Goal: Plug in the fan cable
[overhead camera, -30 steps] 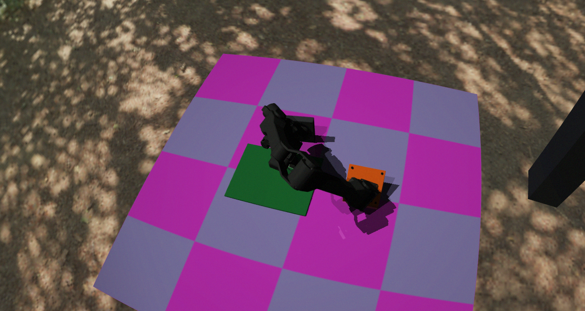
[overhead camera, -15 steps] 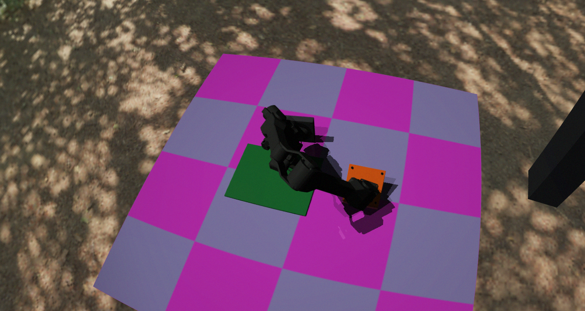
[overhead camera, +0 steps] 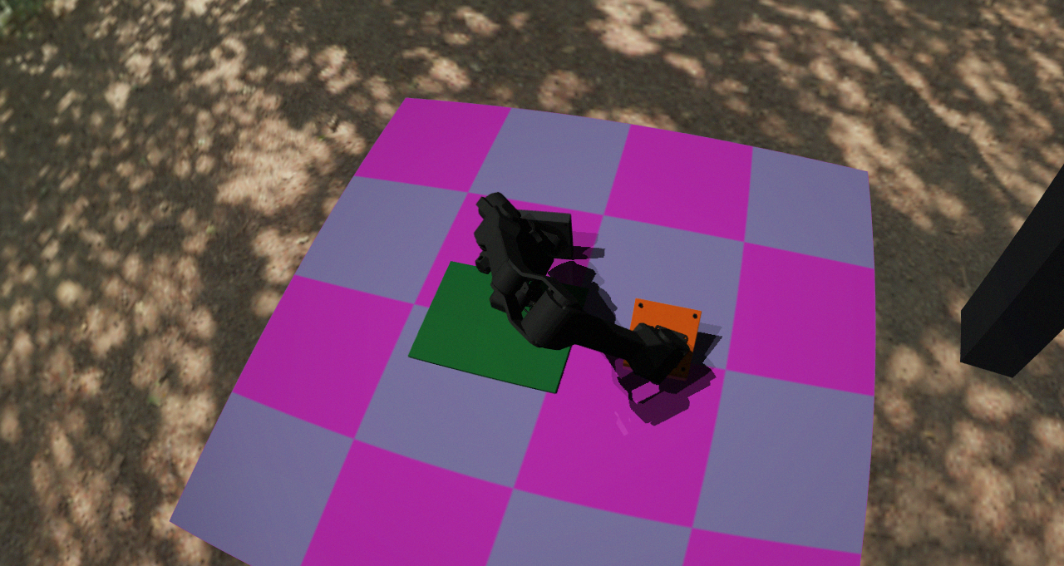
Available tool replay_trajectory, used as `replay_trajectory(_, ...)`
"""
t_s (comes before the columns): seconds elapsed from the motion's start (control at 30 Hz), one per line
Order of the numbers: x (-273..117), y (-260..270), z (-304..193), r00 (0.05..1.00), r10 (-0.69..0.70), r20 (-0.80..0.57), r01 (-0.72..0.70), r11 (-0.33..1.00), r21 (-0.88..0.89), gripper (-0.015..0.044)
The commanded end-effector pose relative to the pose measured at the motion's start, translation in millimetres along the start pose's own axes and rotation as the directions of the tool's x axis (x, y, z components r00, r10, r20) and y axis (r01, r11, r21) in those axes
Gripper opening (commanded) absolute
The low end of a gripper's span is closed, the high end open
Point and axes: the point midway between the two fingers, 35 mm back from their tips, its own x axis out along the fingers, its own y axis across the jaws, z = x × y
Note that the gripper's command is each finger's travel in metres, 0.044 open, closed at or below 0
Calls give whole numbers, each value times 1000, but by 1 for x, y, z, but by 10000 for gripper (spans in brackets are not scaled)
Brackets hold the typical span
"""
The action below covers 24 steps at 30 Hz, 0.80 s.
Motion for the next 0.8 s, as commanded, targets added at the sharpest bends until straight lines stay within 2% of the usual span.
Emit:
replay_trajectory(0.0, -2, 0, 0, 1000, 0, 1, 0, 1000, 0, 260)
replay_trajectory(0.17, -53, -1, 0, 1000, 0, 1, 0, 1000, 4, 260)
replay_trajectory(0.37, -56, 0, -2, 1000, 0, 0, 0, 1000, 4, 260)
replay_trajectory(0.67, -58, 20, -101, 1000, 0, -4, 0, 1000, 9, 260)
replay_trajectory(0.77, -55, 24, -118, 1000, 2, -5, -2, 1000, 10, 260)
